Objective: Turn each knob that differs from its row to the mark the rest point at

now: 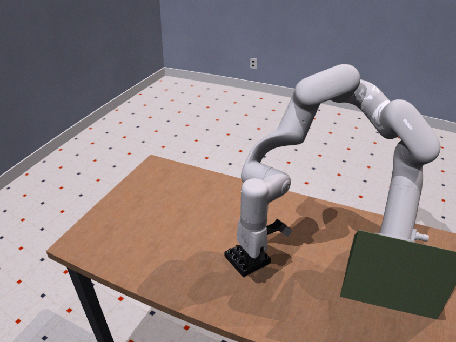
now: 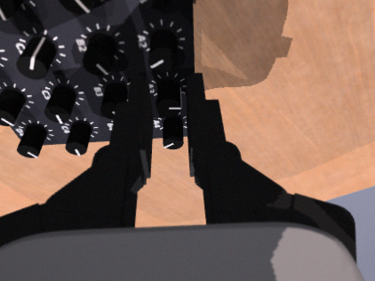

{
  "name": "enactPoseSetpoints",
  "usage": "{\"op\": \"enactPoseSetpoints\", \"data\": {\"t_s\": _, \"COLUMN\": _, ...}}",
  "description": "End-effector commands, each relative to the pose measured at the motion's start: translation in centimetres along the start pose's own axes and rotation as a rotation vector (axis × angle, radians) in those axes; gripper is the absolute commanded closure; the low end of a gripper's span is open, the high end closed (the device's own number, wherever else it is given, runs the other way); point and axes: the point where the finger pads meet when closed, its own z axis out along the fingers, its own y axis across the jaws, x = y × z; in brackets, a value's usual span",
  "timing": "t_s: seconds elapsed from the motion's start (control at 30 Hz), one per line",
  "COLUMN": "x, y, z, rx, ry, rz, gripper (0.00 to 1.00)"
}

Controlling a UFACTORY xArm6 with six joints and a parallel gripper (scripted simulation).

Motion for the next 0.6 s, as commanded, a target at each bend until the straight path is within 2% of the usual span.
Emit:
{"op": "enactPoseSetpoints", "data": {"t_s": 0.0, "x": -0.09, "y": -0.08, "z": -0.11, "rx": 0.001, "ry": -0.002, "rz": 0.001, "gripper": 0.81}}
{"op": "enactPoseSetpoints", "data": {"t_s": 0.37, "x": -0.09, "y": -0.08, "z": -0.17, "rx": 0.001, "ry": -0.002, "rz": 0.001, "gripper": 0.81}}
{"op": "enactPoseSetpoints", "data": {"t_s": 0.57, "x": -0.09, "y": -0.08, "z": -1.1, "rx": 0.001, "ry": -0.003, "rz": 0.001, "gripper": 0.81}}
